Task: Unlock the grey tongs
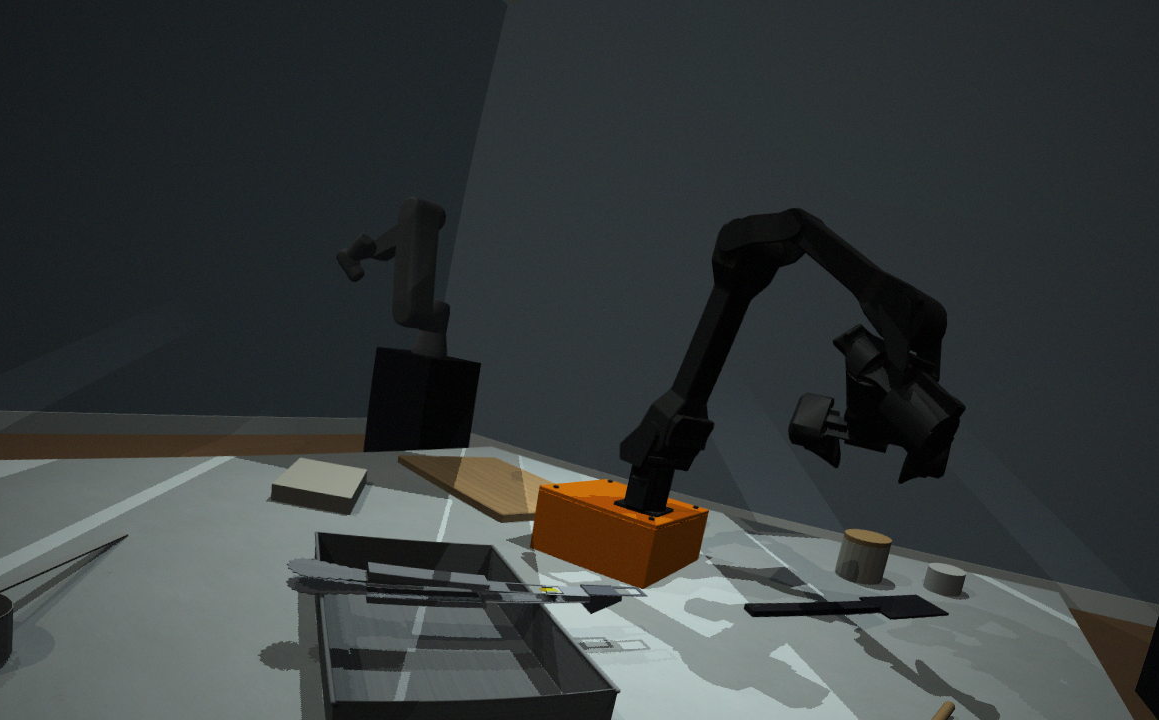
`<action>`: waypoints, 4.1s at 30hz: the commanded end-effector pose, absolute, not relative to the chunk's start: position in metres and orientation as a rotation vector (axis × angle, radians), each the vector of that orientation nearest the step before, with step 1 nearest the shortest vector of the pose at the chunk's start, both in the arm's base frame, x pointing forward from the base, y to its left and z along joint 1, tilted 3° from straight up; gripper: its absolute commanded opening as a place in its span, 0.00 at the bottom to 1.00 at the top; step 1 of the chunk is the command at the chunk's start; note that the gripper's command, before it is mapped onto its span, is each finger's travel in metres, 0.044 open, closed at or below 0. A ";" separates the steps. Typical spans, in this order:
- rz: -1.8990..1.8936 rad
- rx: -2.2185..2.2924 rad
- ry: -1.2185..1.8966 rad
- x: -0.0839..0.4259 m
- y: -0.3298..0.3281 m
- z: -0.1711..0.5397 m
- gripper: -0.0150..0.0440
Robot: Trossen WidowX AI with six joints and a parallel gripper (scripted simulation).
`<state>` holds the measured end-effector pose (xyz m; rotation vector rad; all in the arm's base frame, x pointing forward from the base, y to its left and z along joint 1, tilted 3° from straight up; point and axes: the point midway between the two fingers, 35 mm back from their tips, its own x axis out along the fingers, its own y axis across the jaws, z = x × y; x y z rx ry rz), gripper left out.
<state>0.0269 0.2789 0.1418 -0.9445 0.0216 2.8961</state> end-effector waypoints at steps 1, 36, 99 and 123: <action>2.884 -0.944 0.041 0.029 0.279 0.141 0.89; 0.306 0.488 1.414 0.313 0.009 0.039 0.69; 0.094 0.731 1.418 0.335 0.016 -0.021 0.69; 0.104 0.728 1.408 0.339 0.023 -0.031 0.45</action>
